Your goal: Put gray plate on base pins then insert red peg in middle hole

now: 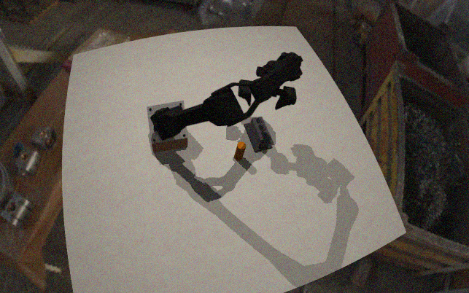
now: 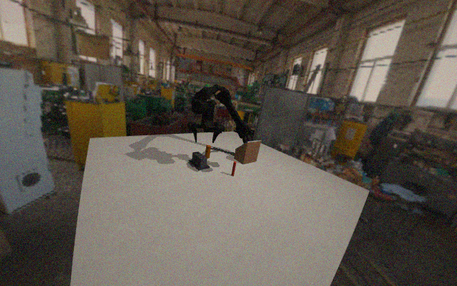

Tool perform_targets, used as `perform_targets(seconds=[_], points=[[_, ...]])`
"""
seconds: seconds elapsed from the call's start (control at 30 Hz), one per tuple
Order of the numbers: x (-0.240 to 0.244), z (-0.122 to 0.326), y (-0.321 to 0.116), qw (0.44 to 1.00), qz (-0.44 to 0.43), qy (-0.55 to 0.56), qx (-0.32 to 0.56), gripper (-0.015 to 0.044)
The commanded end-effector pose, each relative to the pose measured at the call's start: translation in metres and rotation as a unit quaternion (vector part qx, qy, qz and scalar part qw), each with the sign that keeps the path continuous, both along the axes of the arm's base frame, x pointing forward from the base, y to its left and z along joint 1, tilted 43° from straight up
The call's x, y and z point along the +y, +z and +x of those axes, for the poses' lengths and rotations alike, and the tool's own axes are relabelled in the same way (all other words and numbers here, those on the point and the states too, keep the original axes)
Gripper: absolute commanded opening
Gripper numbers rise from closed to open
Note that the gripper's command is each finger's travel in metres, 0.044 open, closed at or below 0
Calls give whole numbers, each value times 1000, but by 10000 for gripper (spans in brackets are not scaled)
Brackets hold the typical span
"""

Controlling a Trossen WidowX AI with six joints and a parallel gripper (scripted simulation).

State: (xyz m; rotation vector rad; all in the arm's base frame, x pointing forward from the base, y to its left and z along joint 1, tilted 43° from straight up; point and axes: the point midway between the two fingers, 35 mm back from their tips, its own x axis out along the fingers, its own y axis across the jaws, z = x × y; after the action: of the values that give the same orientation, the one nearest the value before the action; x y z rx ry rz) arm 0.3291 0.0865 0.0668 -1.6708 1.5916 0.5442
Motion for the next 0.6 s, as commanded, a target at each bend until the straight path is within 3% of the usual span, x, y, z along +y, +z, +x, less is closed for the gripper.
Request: perform_targets(seconds=[0.0,0.27,0.57], points=[[24,-19,-22,979,33,-154,-132,440],[52,-51,-52,861,76,-384,-326,440],[67,-77,-73,738,95,-508,-434,440]])
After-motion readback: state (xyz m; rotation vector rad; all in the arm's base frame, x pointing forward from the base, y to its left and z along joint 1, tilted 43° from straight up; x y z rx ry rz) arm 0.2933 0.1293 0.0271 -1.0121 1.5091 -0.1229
